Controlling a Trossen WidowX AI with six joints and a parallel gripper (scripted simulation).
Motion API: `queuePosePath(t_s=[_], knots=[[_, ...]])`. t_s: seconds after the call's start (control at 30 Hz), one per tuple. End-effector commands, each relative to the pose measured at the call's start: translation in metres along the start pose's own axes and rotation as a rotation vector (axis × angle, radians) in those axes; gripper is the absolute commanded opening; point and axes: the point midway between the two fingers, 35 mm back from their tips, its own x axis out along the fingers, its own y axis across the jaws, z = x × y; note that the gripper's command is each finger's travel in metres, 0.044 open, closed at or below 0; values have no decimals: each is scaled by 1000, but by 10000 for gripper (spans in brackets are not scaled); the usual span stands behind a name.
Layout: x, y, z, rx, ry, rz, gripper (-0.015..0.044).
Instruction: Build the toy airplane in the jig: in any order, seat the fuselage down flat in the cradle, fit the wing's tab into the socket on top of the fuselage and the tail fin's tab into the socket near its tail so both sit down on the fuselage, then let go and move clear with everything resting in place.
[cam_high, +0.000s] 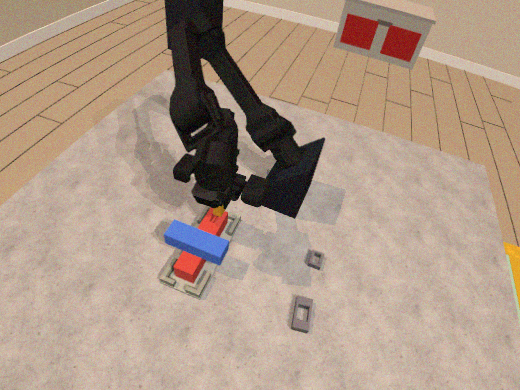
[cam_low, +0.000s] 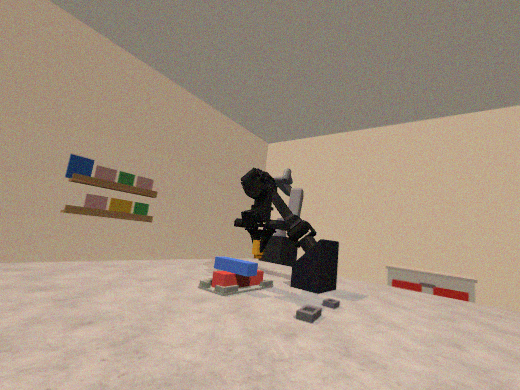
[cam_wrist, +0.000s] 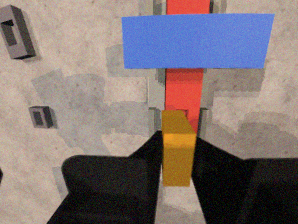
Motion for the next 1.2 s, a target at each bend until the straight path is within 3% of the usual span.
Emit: queuePosePath(t_s=[0.0, 0.13, 0.23, 1.17], knots=[[3, -11, -6, -2, -4, -14, 0], [5, -18, -10, -1, -1, -22, 0], [5, -18, -10, -1, -1, -22, 65], [6, -19, -10, -1, -1, -22, 65]])
